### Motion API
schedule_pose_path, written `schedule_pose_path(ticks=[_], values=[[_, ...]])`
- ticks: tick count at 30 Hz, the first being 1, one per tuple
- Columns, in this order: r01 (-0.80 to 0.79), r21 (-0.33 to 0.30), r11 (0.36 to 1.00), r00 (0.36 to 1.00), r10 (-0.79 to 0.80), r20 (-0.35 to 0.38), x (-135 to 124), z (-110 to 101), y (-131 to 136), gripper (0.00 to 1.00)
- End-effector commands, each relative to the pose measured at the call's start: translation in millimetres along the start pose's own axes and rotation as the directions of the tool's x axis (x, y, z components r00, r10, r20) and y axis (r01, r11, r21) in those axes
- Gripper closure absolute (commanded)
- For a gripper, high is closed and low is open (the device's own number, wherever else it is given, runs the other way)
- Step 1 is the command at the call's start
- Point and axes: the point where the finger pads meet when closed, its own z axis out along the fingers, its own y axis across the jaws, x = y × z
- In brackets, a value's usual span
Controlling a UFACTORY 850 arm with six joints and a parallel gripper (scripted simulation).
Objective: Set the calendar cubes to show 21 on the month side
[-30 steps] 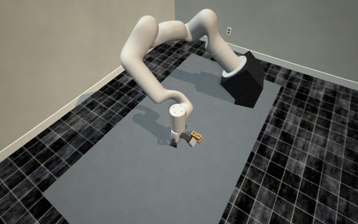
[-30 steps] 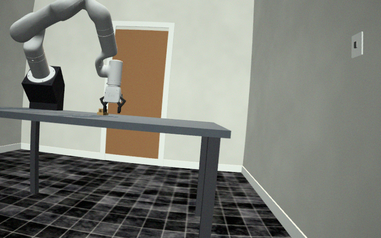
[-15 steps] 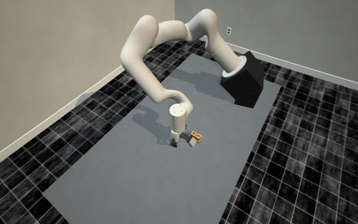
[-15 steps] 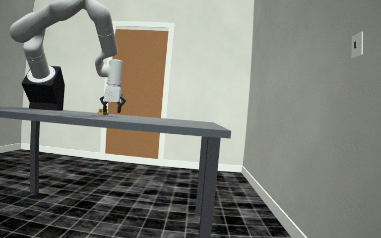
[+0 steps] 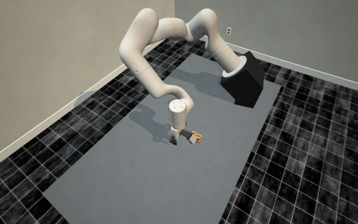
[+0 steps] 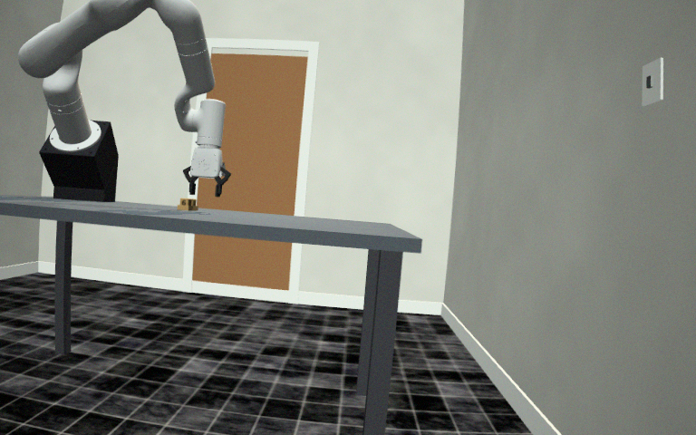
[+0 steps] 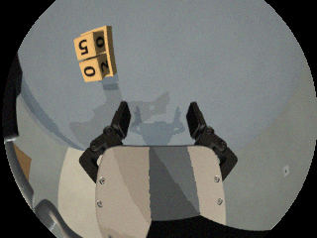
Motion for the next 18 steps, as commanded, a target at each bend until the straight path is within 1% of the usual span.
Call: schedule_pose_path(ticks=[1, 3, 7, 9, 15, 18], values=[[-0.002, -0.001, 1.0, 1.0, 0.002, 0.0, 0.0, -2.2, 0.5, 0.0], [-0.028, -0.001, 1.0, 1.0, 0.028, 0.0, -0.3, -2.2, -0.2, 0.0], [-0.149, -0.001, 0.989, 0.989, 0.149, 0.0, -3.2, -2.2, -6.5, 0.0], [-0.149, -0.001, 0.989, 0.989, 0.149, 0.0, -9.9, -2.2, -20.9, 0.0], [-0.159, -0.001, 0.987, 0.987, 0.159, 0.0, -11.4, -2.2, -24.2, 0.0], [-0.235, -0.001, 0.972, 0.972, 0.235, 0.0, -12.4, -2.2, -26.4, 0.0]])
